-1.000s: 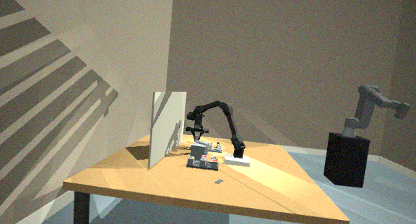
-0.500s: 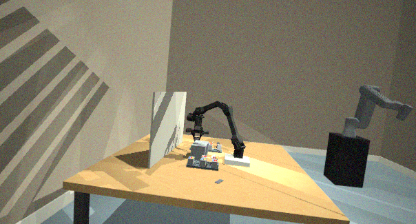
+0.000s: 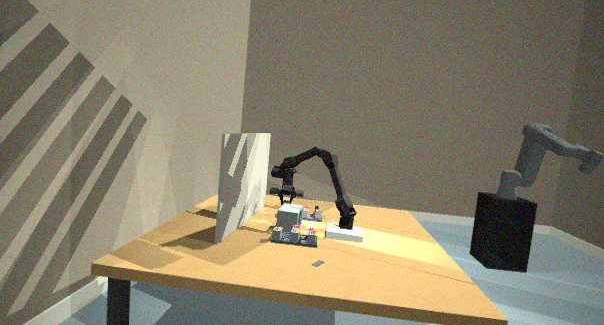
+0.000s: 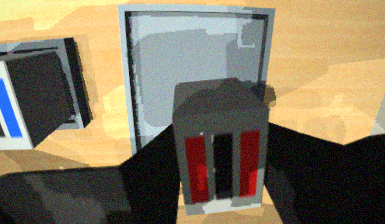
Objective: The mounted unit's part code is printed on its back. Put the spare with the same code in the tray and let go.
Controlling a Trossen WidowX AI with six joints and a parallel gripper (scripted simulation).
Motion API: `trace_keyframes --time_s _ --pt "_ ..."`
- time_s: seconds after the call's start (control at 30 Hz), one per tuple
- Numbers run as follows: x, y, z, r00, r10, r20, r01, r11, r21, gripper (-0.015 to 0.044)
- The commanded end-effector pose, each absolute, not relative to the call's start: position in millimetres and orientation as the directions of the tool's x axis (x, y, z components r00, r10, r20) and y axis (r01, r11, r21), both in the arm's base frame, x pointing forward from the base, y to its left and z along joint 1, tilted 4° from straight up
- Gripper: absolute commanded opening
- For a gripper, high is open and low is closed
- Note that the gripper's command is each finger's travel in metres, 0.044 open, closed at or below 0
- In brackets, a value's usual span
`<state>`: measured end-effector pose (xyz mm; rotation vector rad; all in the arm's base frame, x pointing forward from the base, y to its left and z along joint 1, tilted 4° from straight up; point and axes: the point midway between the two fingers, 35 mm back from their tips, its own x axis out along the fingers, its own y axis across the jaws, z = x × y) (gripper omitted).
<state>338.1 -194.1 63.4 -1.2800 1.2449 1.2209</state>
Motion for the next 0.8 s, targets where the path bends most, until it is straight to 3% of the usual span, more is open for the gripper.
trace_keyframes --time_s 0.0,0.77 --pt "337.4 -194.9 60.1 -0.015 -0.068 -0.998 -0.999 -0.046 0.018 0.0000" --pt "334.0 -194.2 44.7 -0.015 -0.068 -0.998 -0.999 -0.046 0.018 0.0000"
